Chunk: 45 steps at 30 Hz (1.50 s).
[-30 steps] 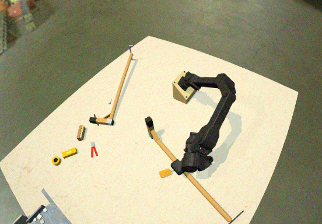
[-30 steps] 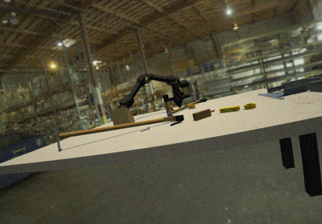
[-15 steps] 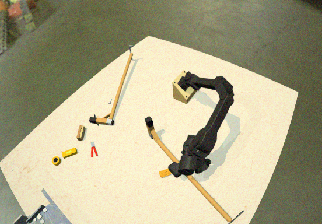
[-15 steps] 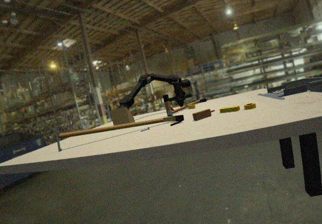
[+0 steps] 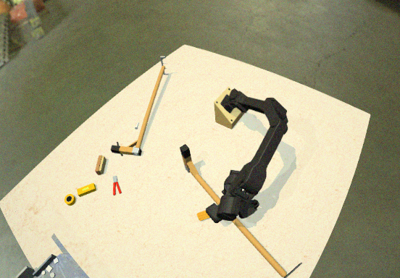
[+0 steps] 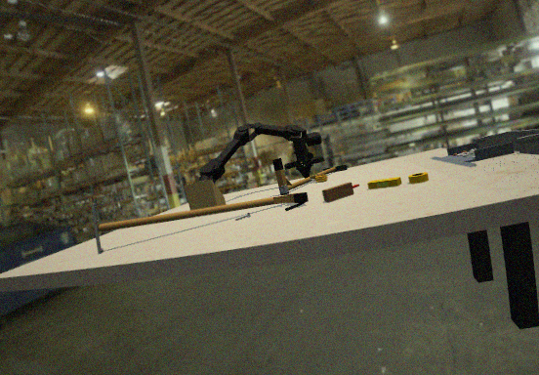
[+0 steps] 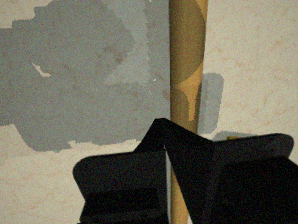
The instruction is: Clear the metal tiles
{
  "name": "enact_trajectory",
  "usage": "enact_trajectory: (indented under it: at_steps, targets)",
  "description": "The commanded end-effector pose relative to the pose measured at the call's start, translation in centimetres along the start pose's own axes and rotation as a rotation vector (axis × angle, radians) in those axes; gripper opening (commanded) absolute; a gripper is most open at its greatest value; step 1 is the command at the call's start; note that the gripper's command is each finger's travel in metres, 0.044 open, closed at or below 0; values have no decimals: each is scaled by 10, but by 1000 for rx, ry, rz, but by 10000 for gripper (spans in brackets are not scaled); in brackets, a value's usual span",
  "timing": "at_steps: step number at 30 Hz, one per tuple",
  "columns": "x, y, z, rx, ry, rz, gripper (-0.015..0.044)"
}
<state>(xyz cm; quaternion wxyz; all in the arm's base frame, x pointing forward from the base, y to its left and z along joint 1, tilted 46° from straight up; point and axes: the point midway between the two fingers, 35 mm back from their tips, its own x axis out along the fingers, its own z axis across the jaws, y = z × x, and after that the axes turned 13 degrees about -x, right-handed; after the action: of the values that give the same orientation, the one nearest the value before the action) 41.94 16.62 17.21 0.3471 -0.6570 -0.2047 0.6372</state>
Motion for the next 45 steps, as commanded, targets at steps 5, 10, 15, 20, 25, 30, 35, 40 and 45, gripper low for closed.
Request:
enact_trajectory:
  at_steps: [5,10,15,20,25,30,35,40,45]
  targets:
    - [-1,1,-9,-6,5,-3,0]
    - [-1,2,-14,-6,5,-3,0]
    - [0,3,-19,-6,5,-3,0]
    - [0,4,-24,-6,5,-3,0]
    - [0,5,-29,-6,5,-3,0]
    - [0,7,-33,-6,6,-3,0]
    - [0,8,-38,-6,6,-3,0]
    - [0,10,-43,-6,6,-3,0]
    - [1,12,-47,-6,6,-3,0]
